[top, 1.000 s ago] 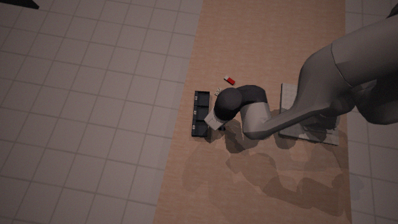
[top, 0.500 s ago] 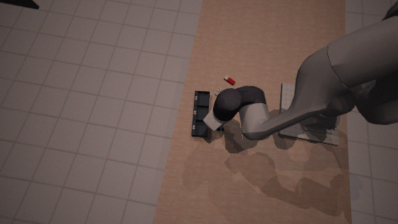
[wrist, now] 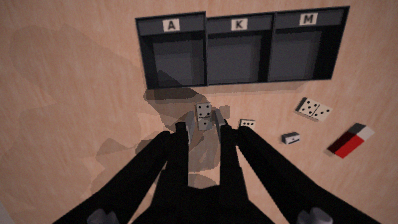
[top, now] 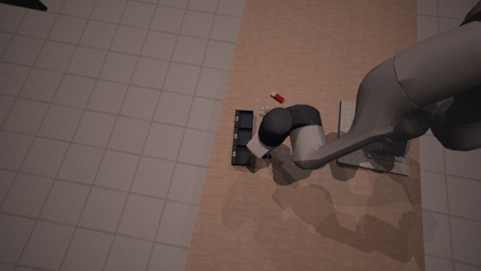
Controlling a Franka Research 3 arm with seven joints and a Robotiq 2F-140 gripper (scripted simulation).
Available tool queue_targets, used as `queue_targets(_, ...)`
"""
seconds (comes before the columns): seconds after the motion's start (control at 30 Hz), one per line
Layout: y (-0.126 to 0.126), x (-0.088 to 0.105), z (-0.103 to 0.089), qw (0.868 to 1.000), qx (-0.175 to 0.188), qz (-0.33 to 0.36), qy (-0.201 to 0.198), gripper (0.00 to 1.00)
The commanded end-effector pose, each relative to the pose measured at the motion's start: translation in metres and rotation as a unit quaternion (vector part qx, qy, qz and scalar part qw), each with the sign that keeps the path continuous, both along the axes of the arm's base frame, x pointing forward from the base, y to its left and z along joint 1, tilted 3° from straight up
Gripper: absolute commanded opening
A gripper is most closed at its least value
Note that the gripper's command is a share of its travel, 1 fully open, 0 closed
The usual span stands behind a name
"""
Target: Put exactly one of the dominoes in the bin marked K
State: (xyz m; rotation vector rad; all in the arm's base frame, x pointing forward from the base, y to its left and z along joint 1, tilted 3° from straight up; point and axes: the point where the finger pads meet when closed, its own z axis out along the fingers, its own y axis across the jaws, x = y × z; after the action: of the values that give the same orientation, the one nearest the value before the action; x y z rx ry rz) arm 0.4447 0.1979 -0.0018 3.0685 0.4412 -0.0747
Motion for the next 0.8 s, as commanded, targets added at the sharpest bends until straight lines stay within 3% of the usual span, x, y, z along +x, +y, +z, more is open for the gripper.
queue_targets(0.0, 0.0000, 0.0001, -0.0051, 1.000, 0.002, 0.001, -0.001, 0.25)
queue_targets(0.47, 0.0000, 0.0003, -0.0065, 1.000, 0.002, 0.001, -0.001, 0.25)
queue_targets(0.5, 0.0000, 0.0003, -0.0065, 1.000, 0.002, 0.001, -0.001, 0.13)
queue_targets(0.77, 0.0000, 0.0003, -0.0065, 1.000, 0.002, 0.001, -0.001, 0.13)
